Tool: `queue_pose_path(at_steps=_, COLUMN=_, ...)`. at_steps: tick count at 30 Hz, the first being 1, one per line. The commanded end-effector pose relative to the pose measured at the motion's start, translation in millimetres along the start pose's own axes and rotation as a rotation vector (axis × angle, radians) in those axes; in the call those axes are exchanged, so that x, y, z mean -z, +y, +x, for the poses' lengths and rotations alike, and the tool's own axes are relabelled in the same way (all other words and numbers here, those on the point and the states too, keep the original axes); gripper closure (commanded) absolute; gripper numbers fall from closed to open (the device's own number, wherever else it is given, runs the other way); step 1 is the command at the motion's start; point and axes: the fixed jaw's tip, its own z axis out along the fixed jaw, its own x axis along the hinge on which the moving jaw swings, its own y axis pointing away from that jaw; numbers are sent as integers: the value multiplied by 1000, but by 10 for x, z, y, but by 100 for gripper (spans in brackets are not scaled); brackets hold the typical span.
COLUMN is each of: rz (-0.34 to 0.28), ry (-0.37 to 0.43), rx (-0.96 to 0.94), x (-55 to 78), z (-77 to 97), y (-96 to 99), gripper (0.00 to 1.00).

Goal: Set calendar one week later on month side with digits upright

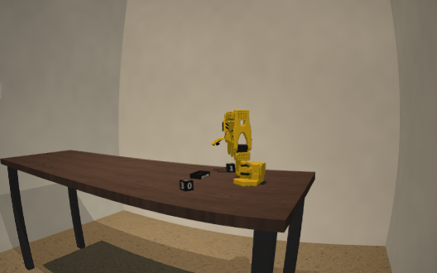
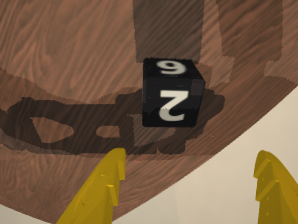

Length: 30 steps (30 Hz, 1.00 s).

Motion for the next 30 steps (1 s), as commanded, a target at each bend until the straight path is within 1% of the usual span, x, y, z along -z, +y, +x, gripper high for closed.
queue_pose_path(at_steps=1, rz=109, ry=-3, rx=-11, x=186, z=17, y=-76, gripper=64)
queue_pose_path(at_steps=4, rz=170, ry=-4, rx=-11, x=292, z=17, y=-91, gripper=64)
queue_pose_path(at_steps=9, rz=315, ry=-6, rx=-11, x=544, z=17, y=-102, gripper=65)
queue_pose_path(at_steps=11, rz=315, ry=-6, rx=-11, x=544, z=17, y=-102, gripper=65)
queue_pose_path(at_steps=16, rz=461, ry=-7, rx=-11, x=794, z=17, y=-75, gripper=65)
queue_pose_path(at_steps=19, rz=522, ry=-8, rx=-11, x=899, z=18, y=-53, gripper=65)
queue_pose_path(at_steps=23, rz=561, ry=-9, rx=-11, x=965, z=18, y=-36, gripper=65)
queue_pose_path(at_steps=30, rz=565, ry=-9, rx=-11, x=972, z=18, y=-34, gripper=65)
